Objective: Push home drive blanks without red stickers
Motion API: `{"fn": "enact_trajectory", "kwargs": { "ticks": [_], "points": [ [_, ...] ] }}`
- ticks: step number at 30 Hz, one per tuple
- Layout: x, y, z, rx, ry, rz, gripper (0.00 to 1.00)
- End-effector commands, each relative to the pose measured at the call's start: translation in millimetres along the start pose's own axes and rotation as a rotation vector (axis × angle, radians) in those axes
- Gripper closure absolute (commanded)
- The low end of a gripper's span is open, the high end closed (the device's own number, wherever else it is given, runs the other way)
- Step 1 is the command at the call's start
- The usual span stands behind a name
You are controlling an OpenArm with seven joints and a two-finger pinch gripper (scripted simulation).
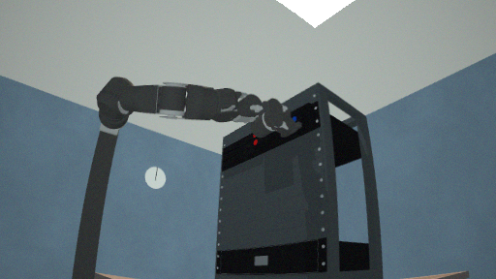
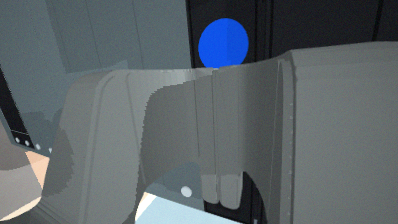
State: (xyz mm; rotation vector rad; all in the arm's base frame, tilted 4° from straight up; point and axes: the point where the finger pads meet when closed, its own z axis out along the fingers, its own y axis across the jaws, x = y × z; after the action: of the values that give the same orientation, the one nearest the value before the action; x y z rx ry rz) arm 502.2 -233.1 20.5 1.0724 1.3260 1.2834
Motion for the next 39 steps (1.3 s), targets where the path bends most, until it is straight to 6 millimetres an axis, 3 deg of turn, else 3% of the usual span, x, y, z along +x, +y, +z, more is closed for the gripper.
{"fn": "enact_trajectory", "kwargs": {
  "ticks": [1,39],
  "points": [
    [15.9,0.7,3.9,0.0,0.048,-0.001,1.0],
    [18.0,1.9,9.6,0.0,0.049,-0.001,1.0]
  ]
}}
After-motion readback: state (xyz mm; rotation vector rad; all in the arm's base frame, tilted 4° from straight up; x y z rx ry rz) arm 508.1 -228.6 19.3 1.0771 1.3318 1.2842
